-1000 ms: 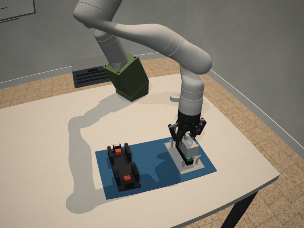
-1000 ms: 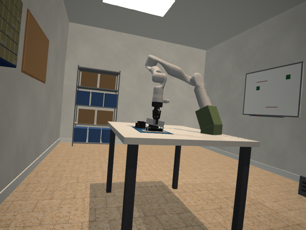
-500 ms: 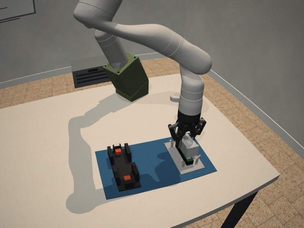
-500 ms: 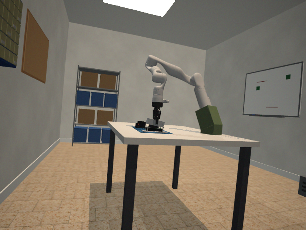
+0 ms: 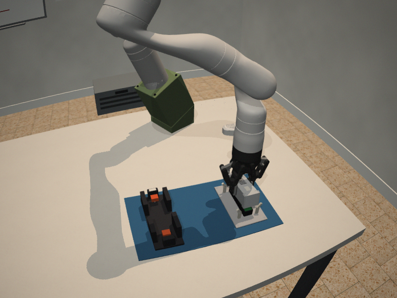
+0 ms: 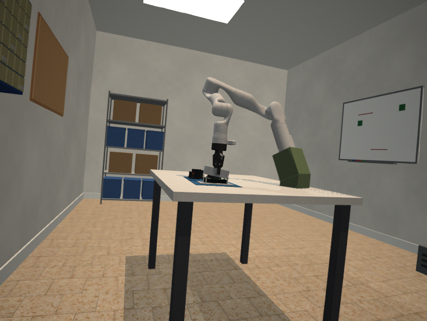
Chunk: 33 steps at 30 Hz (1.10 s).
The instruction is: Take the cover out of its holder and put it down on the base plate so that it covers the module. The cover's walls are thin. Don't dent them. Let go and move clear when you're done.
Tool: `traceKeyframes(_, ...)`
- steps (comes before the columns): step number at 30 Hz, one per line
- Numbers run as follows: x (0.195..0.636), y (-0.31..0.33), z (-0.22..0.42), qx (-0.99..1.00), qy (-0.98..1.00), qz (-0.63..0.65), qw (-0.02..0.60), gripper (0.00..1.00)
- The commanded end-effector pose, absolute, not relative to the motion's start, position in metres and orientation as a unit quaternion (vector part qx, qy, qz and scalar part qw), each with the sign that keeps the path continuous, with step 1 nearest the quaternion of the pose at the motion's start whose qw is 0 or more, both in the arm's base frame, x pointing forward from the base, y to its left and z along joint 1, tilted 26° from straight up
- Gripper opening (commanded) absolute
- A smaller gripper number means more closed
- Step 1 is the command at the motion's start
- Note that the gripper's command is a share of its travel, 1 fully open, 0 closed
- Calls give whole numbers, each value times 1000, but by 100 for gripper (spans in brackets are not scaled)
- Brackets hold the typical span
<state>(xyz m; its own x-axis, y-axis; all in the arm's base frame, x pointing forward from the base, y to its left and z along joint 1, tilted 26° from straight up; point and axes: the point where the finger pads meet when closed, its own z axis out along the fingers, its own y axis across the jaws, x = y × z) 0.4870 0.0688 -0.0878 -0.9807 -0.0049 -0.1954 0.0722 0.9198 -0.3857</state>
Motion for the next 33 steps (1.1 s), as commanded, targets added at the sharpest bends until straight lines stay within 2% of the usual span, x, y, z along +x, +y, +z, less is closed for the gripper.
traceKeyframes(1,487,68,-92,17,975,-199,95,0)
traceKeyframes(33,487,68,-92,17,975,-199,95,0)
